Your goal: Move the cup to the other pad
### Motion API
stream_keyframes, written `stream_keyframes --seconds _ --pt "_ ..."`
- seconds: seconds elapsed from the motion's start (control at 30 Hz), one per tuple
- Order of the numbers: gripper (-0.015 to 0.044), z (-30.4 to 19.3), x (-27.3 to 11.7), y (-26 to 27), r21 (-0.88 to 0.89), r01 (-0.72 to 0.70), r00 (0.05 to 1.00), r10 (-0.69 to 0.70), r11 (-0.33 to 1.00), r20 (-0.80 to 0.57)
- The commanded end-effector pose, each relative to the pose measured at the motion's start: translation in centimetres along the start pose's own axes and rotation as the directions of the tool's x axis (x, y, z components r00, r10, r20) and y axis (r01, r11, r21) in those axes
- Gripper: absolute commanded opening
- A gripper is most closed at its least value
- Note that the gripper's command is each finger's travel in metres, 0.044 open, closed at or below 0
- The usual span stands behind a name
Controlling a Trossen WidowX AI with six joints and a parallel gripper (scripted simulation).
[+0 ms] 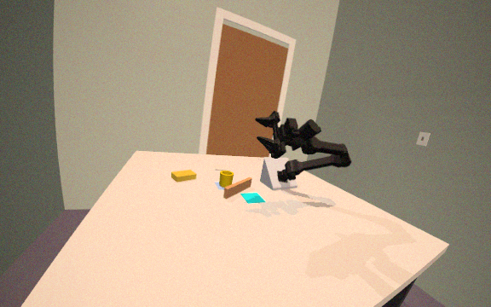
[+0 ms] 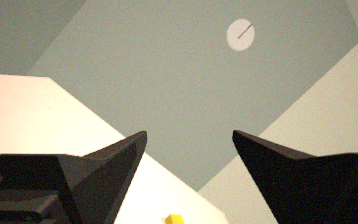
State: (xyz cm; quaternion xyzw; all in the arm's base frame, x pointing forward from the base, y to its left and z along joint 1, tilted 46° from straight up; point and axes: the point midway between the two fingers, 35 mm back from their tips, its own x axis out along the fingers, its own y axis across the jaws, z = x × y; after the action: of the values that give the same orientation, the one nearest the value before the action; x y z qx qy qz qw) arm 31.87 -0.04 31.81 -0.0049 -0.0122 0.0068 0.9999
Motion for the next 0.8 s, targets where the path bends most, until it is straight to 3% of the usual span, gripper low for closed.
stream_keyframes --seconds 0.0,0.13,0.27,0.53,0.77 --pt "0.0374 -0.2 0.2 0.0 0.006 -0.001 1.000 0.002 1.000 -0.012" --pt "0.0269 -5.0 2.9 -0.5 0.134 0.001 0.966 0.034 0.991 -0.258" --pt "0.0167 -11.0 4.7 -1.3 0.299 0.088 0.848 0.086 0.950 -0.523" --pt "0.0167 -21.7 4.2 -2.5 0.478 0.488 0.442 0.266 0.730 -0.857" --pt "0.0167 -27.8 1.1 -2.5 0.295 0.869 0.059 0.507 0.398 -0.860"
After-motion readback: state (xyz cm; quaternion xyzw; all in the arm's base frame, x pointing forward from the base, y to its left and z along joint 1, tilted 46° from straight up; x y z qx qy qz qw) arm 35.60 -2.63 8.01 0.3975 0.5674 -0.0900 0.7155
